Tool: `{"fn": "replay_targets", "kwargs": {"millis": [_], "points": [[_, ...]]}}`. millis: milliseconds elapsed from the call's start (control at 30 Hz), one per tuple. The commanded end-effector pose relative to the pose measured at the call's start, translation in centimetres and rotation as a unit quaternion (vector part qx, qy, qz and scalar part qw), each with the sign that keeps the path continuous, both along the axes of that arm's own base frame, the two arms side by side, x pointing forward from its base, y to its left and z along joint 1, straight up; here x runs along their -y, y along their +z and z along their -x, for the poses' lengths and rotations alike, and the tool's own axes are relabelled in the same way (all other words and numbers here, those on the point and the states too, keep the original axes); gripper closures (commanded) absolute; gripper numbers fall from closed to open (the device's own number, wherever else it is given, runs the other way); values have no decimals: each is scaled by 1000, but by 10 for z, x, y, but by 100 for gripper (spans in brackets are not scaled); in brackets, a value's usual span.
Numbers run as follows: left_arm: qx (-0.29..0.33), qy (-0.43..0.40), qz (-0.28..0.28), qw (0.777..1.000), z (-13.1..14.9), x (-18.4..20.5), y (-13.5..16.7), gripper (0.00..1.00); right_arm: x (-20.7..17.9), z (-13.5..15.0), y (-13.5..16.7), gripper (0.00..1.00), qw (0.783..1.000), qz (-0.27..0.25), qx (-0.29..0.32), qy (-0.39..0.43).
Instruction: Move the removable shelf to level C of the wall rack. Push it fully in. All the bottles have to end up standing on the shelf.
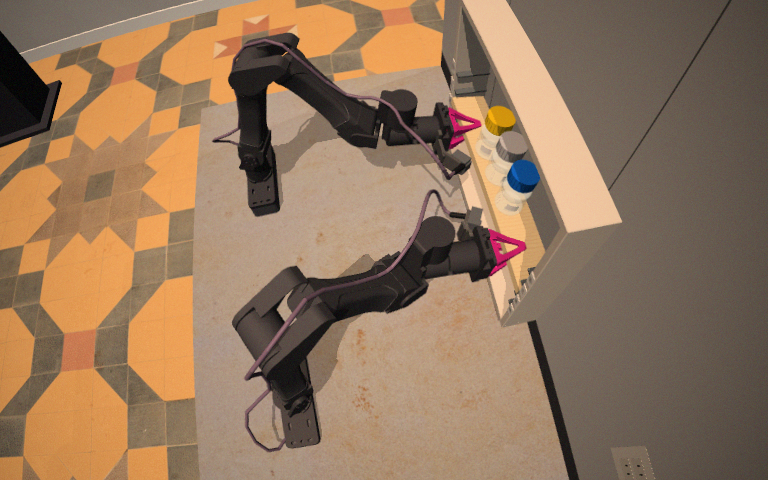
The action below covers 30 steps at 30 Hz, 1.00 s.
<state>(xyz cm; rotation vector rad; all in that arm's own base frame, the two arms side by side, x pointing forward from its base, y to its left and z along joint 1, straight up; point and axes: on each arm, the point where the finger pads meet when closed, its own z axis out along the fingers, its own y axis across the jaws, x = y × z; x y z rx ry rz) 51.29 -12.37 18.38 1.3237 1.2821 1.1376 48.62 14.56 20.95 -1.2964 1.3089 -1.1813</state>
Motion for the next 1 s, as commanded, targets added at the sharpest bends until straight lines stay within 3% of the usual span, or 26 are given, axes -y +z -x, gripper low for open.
{"fn": "replay_targets", "kwargs": {"millis": [0,967], "points": [[65,-1,7,998,-7,-1,55,100,4,-6,55,100,998,-7,60,-5],[65,-1,7,998,-7,-1,67,100,4,-6,66,100,998,-7,60,-5]]}}
